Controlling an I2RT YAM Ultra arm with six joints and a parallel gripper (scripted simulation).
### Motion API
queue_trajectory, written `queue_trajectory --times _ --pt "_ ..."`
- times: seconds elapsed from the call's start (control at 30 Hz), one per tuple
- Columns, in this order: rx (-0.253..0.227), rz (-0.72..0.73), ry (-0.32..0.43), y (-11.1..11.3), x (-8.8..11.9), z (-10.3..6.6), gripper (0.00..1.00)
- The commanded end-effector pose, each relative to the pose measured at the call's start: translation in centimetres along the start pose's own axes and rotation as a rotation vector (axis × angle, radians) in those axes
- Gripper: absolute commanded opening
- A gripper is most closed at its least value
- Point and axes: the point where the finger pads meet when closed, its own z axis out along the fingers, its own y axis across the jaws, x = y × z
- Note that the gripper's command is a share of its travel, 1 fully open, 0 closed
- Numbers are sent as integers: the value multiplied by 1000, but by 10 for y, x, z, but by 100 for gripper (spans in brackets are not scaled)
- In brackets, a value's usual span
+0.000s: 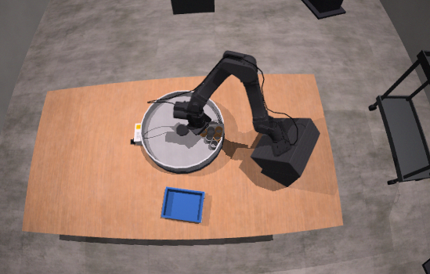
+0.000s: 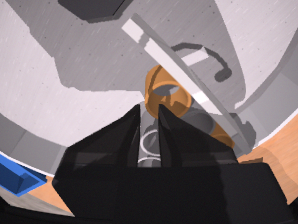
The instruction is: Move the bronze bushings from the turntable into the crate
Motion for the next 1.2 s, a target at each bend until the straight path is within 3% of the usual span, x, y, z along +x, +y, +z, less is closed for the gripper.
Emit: queue_trajectory --times 0.0,1.03,1.17 --pt "-19 0 -14 5 -4 -1 15" --pt "-19 0 -14 5 -4 -1 15" --pt "-10 -6 -3 1 3 1 15"
